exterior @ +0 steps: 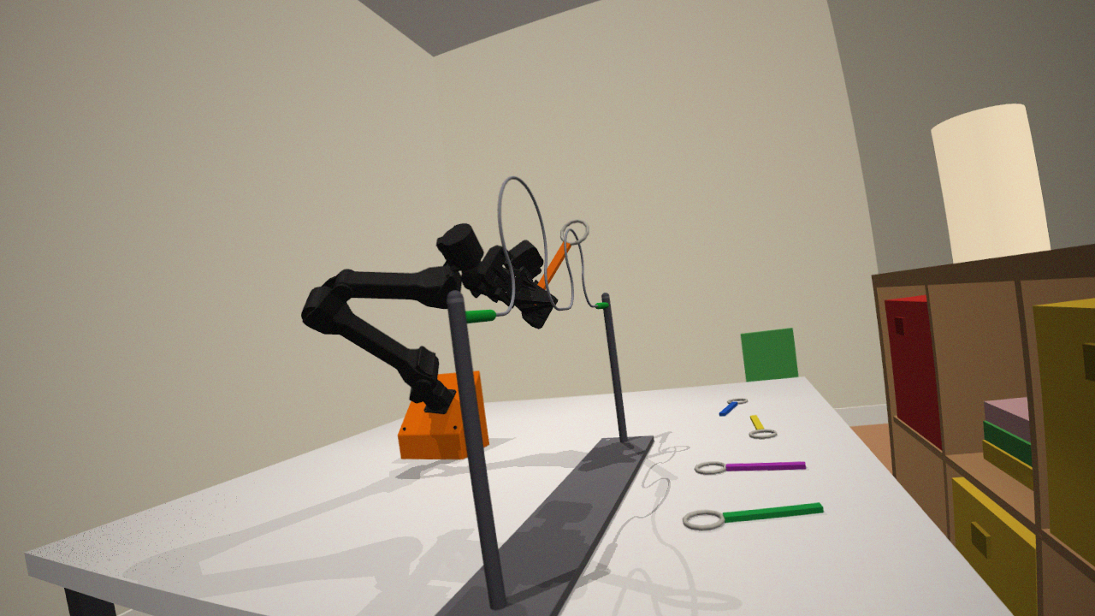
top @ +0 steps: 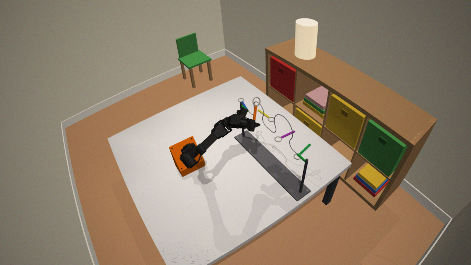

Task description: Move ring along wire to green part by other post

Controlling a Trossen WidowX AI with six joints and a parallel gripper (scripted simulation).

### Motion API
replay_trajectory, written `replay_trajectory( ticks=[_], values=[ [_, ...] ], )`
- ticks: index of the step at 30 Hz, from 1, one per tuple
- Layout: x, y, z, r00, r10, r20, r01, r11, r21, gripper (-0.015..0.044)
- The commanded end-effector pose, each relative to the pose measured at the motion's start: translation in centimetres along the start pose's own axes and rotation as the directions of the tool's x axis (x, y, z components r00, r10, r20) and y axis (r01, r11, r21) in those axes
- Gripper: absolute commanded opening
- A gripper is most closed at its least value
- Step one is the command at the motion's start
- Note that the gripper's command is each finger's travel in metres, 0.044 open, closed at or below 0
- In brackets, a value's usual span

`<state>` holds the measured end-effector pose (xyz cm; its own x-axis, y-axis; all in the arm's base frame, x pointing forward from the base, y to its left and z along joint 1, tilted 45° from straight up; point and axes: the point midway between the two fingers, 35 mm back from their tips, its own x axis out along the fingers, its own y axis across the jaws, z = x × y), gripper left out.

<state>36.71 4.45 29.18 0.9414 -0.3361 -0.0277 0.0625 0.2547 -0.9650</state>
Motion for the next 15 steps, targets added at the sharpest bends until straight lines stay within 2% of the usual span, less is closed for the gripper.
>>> replay_trajectory(
  ticks=[1, 15],
  values=[
    [0.0, -0.3, -0.2, 0.999, -0.039, 0.006, 0.039, 0.996, -0.084, -0.0150],
    [0.1, -1.5, 0.0, 0.992, -0.118, 0.039, 0.123, 0.965, -0.230, -0.0150]
  ],
)
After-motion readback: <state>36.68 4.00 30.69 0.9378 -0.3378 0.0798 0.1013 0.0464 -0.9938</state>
